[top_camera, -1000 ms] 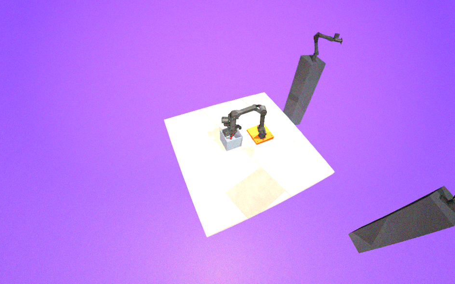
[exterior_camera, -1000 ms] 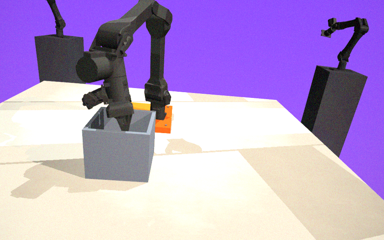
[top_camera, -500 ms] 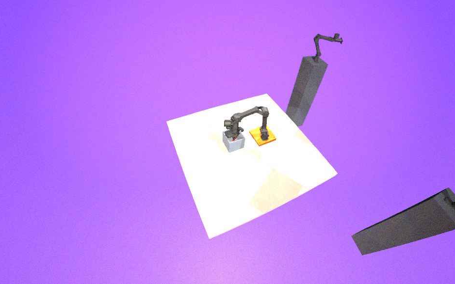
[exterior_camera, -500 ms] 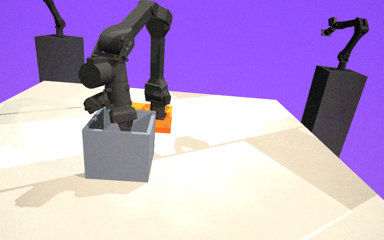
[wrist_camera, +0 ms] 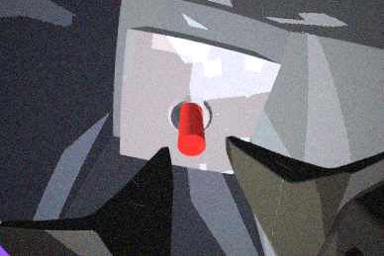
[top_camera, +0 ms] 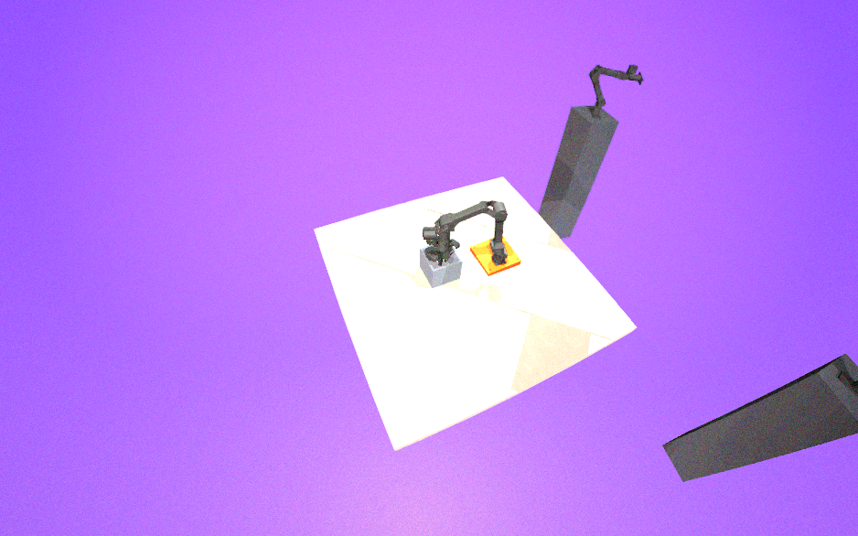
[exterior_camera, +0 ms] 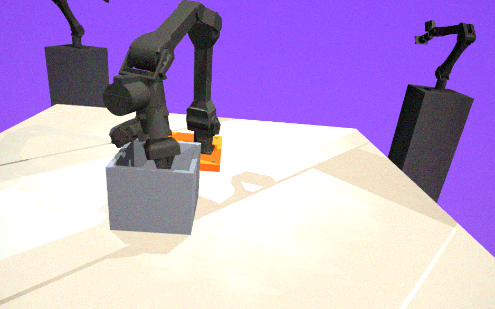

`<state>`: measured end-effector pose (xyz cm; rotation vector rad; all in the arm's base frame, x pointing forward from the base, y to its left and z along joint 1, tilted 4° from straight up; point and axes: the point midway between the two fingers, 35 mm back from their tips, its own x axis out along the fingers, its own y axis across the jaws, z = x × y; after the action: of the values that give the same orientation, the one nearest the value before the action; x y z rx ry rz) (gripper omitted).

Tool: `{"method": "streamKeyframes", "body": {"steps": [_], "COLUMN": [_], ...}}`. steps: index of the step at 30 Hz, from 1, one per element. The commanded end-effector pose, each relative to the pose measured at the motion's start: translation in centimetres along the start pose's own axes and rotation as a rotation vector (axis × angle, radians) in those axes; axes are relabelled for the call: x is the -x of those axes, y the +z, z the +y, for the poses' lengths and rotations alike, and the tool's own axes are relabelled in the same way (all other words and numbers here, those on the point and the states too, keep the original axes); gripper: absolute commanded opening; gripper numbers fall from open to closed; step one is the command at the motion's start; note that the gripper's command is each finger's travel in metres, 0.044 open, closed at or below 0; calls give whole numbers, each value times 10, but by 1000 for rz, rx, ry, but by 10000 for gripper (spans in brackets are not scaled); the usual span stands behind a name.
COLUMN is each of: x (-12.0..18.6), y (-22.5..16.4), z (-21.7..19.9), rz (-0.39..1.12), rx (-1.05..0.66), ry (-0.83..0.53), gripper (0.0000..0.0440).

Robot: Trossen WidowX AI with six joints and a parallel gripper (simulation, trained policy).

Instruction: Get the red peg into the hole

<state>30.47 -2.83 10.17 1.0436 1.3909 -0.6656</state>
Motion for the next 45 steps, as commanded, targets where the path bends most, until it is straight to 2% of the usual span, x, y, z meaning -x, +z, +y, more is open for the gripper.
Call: {"method": "streamKeyframes", "body": {"steps": [1,22,45], "x": [-27,5,44], "y": [7,21,24], "z": [-7,38,65], "rz": [81,160,237], "rx": [3,27,75], "ry": [-43,139,325], "gripper": [148,138,127]}}
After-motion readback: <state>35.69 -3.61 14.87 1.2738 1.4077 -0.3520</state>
